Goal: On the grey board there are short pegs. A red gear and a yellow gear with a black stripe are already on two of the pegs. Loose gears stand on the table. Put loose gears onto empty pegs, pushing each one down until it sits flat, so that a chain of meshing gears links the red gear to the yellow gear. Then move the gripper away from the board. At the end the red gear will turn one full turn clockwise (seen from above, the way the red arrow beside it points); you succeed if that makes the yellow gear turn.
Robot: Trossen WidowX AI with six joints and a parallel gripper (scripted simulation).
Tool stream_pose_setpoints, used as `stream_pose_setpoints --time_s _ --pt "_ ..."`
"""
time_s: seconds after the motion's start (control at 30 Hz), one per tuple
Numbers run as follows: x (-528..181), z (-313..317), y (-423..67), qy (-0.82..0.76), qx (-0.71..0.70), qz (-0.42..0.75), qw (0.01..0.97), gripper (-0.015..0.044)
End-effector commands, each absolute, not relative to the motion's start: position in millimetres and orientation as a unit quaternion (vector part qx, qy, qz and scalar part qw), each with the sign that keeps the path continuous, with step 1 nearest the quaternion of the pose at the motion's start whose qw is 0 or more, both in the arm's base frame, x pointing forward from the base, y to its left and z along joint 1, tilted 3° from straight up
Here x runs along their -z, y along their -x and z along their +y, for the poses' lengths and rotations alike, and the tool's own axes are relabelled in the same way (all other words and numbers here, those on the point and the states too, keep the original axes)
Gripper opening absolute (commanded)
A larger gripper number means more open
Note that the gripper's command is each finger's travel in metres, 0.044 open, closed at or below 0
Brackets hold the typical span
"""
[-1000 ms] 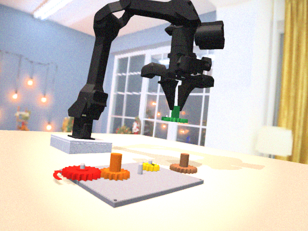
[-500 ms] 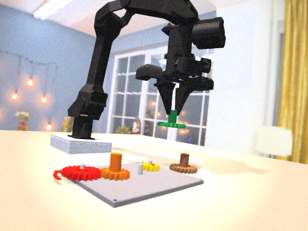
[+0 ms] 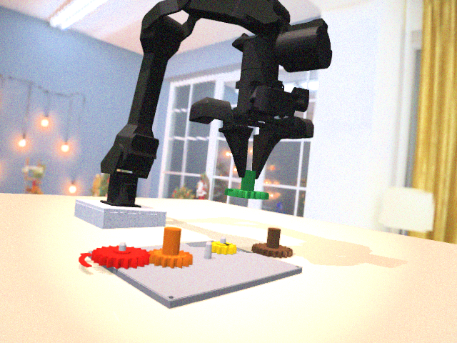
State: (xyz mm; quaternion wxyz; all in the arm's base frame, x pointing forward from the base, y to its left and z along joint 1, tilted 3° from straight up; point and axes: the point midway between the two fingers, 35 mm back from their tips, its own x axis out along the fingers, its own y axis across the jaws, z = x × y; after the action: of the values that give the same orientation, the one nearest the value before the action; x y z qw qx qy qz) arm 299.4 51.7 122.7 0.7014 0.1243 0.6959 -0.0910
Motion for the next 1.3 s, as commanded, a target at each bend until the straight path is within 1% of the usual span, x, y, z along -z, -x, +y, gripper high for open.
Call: stream_pose_setpoints --time_s 0.0,0.97,1.27 --pt "-117.8 41.8 -303.2 -0.124 0.089 0.696 0.701 0.0" --pt "-90.1 -25.2 -316.7 -0.123 0.09 0.695 0.702 0.0" --pt "-90.9 -26.9 -316.9 -0.137 0.104 0.693 0.7 0.0"
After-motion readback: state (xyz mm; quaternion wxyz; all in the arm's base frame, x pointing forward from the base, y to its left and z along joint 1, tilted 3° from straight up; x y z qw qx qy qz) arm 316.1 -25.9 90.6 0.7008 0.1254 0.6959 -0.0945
